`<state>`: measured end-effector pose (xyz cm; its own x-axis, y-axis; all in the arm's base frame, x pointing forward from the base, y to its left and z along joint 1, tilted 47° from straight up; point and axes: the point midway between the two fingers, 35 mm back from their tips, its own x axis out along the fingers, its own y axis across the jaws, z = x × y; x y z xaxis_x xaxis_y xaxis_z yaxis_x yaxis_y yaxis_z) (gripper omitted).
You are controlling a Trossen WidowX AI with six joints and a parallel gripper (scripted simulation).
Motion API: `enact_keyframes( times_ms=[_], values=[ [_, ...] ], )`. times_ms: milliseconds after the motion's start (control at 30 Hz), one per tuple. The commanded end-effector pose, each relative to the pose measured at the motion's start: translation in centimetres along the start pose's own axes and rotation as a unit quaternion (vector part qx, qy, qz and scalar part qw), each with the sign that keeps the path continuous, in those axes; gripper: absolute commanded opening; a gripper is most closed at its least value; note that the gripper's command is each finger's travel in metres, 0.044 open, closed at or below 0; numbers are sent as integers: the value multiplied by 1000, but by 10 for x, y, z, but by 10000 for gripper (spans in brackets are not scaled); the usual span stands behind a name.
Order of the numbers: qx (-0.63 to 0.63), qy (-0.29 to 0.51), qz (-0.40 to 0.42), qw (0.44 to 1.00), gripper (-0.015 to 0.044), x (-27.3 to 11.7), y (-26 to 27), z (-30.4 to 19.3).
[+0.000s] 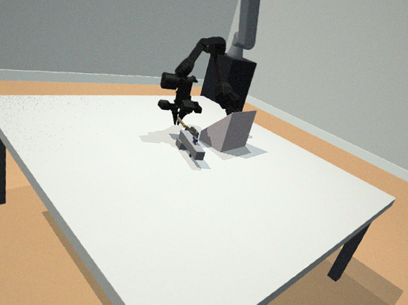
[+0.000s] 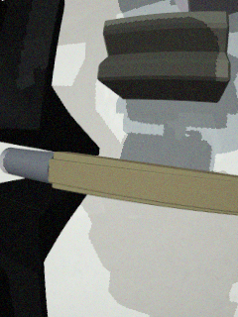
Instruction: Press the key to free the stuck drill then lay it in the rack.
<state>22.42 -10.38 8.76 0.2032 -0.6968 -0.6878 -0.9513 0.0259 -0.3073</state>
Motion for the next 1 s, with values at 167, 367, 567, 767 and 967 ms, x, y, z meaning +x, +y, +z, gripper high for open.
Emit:
enact_keyframes(
  times_ms=[167,367,567,767,967],
  values=[
    [3,1,-3,1000,0,-5,-1,0],
    [3,1,-3,1000,0,-7,0,0],
    [3,0,-3,1000,0,-9,0,0],
    [3,0,-3,1000,0,-11,0,0],
    [3,0,-3,1000,0,-13,0,0]
  ],
)
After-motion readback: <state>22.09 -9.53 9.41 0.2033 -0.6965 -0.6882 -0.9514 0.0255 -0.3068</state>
